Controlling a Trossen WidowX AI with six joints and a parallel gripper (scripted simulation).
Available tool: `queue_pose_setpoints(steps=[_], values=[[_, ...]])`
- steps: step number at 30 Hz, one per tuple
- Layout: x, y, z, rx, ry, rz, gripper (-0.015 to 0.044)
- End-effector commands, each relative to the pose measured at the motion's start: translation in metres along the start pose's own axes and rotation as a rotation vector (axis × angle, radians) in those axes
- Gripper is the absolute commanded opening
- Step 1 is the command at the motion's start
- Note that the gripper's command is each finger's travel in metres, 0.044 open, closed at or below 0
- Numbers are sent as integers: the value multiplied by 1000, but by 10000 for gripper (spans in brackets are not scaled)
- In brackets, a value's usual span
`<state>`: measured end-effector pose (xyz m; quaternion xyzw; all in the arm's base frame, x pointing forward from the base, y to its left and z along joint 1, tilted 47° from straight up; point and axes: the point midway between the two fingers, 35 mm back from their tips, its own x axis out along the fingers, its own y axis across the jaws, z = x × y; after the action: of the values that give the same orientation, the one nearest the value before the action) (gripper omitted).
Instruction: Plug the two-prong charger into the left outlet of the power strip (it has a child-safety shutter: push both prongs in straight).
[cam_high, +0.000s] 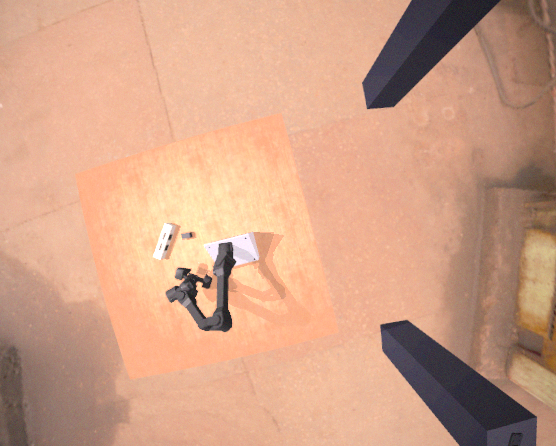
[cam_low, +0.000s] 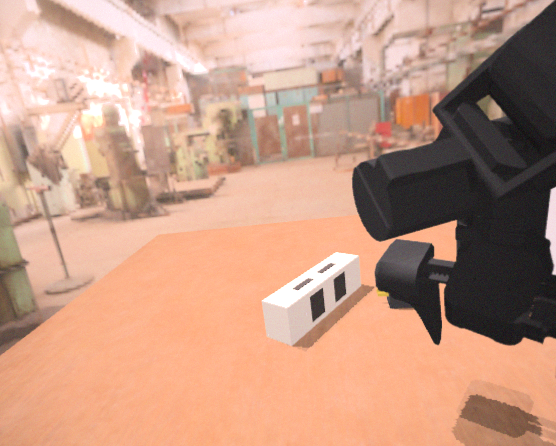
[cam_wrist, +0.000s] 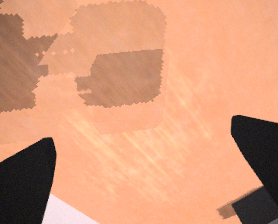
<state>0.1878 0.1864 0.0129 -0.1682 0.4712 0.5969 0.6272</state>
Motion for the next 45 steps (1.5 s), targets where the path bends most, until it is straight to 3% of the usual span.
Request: queue_pose_setpoints(steps=[1, 45], values=[[0, -12, -5, 66, 3, 4, 440], [6, -113, -107, 745, -18, 79, 440]])
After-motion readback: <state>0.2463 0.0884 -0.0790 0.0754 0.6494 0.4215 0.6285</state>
